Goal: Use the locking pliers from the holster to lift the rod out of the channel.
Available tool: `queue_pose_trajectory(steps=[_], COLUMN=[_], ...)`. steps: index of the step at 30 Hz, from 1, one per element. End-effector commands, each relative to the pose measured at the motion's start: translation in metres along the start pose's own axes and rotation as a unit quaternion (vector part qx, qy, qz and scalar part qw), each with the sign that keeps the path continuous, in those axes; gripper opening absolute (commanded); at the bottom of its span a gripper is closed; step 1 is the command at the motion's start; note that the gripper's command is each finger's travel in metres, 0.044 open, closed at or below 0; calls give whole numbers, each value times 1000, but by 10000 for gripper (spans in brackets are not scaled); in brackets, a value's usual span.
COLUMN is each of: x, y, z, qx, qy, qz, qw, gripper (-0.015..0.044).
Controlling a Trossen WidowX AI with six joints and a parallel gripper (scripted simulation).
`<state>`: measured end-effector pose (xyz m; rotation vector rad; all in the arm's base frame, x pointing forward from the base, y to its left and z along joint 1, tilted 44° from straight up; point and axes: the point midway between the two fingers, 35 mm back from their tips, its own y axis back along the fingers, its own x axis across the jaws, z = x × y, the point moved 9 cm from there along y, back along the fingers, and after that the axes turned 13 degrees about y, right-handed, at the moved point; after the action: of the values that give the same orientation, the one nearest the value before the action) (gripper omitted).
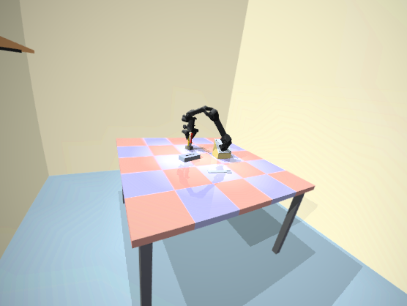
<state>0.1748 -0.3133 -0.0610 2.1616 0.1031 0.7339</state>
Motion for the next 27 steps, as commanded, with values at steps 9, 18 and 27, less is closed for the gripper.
queue_pose_trajectory(steps=[9, 18, 27], x=[0, 0, 0], y=[0, 0, 0], z=[0, 0, 0], qx=[-1, -1, -1], qy=[-3, -3, -3], qz=[2, 2, 2], qw=[1000, 1000, 1000], gripper=[363, 351, 340])
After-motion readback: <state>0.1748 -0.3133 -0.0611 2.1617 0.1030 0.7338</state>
